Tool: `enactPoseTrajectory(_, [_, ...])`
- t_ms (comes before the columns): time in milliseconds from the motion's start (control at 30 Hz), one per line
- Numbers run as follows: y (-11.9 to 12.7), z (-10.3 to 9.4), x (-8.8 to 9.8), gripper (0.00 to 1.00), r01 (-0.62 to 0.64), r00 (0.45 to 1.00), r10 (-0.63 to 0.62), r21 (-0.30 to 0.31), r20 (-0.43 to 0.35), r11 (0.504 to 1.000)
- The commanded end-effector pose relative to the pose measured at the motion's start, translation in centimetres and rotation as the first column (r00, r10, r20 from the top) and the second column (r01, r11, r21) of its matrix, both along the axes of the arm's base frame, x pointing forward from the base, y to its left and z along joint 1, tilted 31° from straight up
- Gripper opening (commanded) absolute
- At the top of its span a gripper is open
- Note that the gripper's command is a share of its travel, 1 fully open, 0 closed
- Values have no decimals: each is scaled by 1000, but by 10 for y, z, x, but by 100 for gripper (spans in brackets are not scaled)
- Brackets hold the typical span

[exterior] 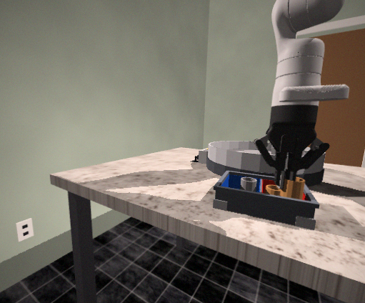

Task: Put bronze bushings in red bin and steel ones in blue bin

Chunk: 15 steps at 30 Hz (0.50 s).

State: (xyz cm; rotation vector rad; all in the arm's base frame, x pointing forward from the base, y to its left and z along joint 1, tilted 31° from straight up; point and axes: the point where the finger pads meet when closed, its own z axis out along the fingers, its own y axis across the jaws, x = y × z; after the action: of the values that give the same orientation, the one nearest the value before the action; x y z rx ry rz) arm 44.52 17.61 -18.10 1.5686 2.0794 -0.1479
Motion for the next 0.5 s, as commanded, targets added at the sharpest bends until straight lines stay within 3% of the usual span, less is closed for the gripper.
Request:
enactPoseTrajectory(0, [-1, -1, 1, 0, 0, 1000, 0, 0, 0, 1000])
enactPoseTrajectory(467, [-4, -9, 3, 0, 0, 1000, 0, -1, 0, 1000])
